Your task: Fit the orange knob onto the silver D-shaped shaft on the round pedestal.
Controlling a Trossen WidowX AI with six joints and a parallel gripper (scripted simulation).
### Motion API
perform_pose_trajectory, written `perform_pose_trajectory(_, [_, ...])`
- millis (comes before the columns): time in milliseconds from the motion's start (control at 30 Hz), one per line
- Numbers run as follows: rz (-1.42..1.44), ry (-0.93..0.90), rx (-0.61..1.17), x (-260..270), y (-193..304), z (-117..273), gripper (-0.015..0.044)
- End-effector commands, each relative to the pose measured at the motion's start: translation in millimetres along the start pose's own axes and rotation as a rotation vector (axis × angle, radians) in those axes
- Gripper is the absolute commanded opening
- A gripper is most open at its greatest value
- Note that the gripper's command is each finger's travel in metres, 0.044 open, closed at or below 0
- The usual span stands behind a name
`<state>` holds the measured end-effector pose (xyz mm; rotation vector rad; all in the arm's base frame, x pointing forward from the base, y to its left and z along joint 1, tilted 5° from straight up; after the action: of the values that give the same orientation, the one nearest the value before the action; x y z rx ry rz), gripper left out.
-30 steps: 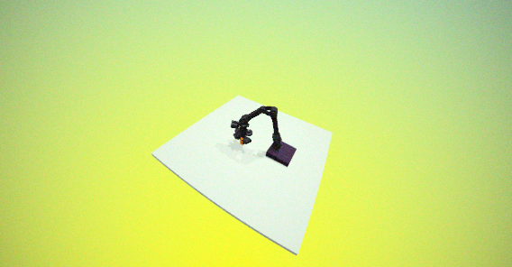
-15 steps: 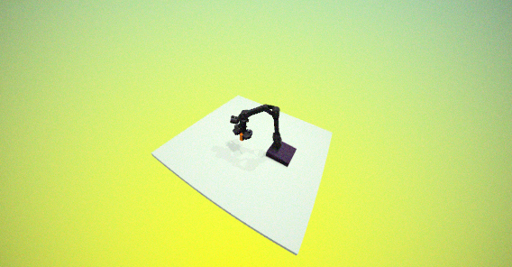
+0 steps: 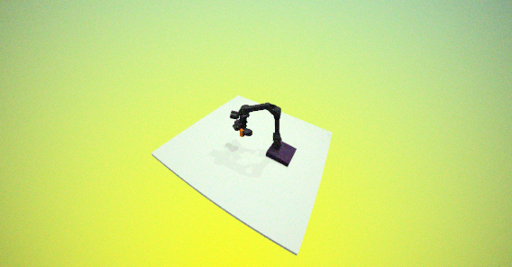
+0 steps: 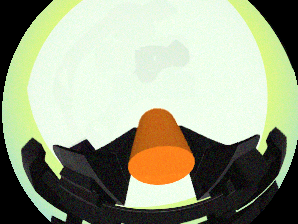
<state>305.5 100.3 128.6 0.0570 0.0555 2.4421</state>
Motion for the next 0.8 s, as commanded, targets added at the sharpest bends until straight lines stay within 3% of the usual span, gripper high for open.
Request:
perform_pose_trajectory(0, [0.004,0.002,-0.010,0,0,16,0.0000])
perform_pose_trajectory(767, [0.004,0.008,-0.007,-44,26,9,0.0000])
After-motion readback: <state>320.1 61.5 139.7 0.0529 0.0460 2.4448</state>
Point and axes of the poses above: the point midway between the two fingers, 35 mm back from their tips, its own z axis back along the fingers, its own x axis across the jaws, y = z × x, the point moved 4 cm from there along z, back along the fingers, and after that the axes turned 14 degrees about -z, right-handed, at the moved point
